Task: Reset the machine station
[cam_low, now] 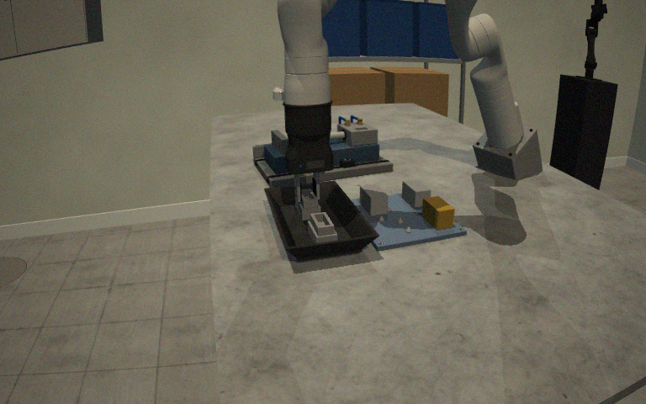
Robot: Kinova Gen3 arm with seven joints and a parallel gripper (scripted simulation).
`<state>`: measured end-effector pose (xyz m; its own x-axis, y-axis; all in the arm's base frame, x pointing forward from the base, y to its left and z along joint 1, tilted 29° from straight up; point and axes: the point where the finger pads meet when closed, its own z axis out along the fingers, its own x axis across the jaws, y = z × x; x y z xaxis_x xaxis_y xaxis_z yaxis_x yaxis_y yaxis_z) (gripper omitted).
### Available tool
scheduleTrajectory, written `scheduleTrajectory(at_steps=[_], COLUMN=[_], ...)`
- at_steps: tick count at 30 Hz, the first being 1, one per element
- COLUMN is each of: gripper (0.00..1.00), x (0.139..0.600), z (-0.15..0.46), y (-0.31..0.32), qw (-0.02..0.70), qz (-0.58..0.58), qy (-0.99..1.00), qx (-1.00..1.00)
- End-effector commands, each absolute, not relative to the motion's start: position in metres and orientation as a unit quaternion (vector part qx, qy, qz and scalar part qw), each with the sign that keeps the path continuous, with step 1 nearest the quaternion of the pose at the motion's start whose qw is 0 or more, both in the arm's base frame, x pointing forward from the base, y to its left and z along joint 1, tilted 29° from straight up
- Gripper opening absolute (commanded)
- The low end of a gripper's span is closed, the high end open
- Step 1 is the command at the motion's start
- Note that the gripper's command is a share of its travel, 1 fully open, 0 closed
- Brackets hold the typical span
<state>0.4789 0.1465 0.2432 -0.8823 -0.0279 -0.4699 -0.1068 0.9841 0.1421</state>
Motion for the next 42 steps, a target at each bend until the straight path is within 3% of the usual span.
scheduleTrajectory(at_steps=[1,14,15,42], gripper=[0.0,0.0,1.0,1.0], x=[0.4791,0.4791,0.4791,0.4791], z=[0.2438,0.2438,0.2438,0.2438], y=[0.1465,0.1465,0.1465,0.1465], qw=[0.241,0.241,0.241,0.241], qz=[0.083,0.083,0.083,0.083], qy=[0.966,0.966,0.966,0.966], qx=[-0.035,-0.035,-0.035,-0.035])
